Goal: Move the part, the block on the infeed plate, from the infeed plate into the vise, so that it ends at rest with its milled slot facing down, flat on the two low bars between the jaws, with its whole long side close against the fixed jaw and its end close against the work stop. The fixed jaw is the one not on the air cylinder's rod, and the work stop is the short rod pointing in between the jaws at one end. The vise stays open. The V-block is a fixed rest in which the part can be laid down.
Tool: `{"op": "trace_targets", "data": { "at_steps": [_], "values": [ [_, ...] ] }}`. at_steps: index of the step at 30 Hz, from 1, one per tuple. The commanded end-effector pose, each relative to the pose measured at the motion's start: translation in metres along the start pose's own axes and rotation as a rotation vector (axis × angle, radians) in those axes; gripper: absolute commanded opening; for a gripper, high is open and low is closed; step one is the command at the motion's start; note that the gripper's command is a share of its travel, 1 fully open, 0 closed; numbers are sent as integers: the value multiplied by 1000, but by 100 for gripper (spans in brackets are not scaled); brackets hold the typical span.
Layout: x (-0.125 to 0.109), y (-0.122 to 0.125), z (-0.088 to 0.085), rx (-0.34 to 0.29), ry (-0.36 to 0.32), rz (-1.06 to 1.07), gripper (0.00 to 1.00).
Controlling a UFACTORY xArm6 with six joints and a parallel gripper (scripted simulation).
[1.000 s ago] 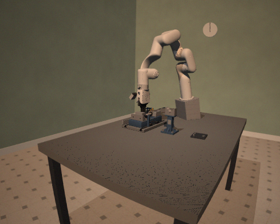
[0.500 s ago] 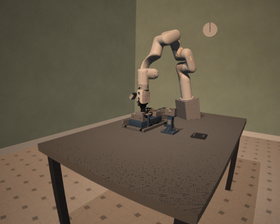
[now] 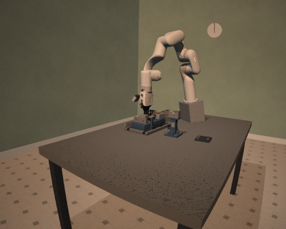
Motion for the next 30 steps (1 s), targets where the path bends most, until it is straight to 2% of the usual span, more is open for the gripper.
{"op": "trace_targets", "data": {
  "at_steps": [1,30],
  "values": [
    [2,-11,-6,34,8,-1,0],
    [1,4,-5,34,8,-1,0]
  ]
}}
Point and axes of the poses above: the point where the finger pads meet when closed, its own z axis out along the fingers, its own y axis across the jaws, x = y × z, the point moved 3 cm from there along -z, back along the fingers, and after that the axes turned 4 degrees about -z, right-handed, at the moved point
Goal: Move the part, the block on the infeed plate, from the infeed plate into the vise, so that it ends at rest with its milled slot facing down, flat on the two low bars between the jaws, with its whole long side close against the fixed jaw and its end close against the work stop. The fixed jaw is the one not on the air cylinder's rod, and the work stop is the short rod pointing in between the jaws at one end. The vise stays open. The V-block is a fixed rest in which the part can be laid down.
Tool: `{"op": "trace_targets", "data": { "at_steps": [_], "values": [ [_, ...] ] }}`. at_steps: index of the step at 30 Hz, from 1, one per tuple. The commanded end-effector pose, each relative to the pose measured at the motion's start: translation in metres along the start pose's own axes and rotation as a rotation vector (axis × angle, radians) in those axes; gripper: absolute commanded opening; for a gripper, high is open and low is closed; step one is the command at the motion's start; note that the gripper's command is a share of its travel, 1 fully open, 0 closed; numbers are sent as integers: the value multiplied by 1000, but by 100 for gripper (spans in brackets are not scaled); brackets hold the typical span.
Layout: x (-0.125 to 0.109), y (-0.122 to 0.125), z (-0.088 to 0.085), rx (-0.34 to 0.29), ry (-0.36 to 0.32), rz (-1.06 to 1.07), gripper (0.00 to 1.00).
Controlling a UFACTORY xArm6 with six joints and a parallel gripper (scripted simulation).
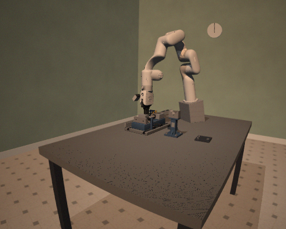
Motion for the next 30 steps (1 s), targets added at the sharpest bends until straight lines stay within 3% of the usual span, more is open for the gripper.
{"op": "trace_targets", "data": {
  "at_steps": [1,20,30],
  "values": [
    [0,0,-1,1,1,1,0],
    [0,0,-17,1,1,1,0],
    [0,0,-42,1,1,1,0]
  ]
}}
Point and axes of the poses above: the point where the finger pads meet when closed, its own z axis out along the fingers, its own y axis across the jaws, x = y × z, the point moved 3 cm from there along -z, back along the fingers, and after that the axes turned 4 degrees about -z, right-handed, at the moved point
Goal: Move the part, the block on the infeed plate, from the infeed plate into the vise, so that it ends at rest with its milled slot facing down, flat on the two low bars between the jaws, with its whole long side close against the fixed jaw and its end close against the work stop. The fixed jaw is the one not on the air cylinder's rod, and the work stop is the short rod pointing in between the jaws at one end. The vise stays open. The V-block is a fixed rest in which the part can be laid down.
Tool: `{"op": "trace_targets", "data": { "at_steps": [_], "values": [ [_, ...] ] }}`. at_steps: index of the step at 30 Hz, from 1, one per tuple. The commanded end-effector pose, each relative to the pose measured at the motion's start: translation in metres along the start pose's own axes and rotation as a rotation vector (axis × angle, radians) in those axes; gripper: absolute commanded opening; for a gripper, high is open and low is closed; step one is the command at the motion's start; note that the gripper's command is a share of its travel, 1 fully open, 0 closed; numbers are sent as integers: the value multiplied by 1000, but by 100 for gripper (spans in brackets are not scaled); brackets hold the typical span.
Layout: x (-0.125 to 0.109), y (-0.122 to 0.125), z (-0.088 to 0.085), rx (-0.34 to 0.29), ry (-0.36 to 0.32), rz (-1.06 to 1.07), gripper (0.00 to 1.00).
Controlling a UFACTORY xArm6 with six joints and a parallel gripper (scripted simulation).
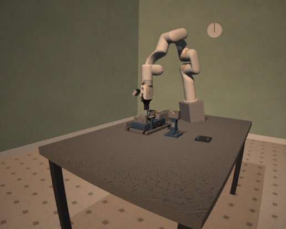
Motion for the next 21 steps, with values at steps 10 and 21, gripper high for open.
{"op": "trace_targets", "data": {
  "at_steps": [10,21],
  "values": [
    [0,-1,-21,3,1,0,0],
    [0,-1,-26,3,1,0,0]
  ]
}}
Point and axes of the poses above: the point where the finger pads meet when closed, its own z axis out along the fingers, its own y axis across the jaws, x = y × z, the point moved 3 cm from there along -z, back along the fingers, and after that the axes turned 4 degrees about -z, right-handed, at the moved point
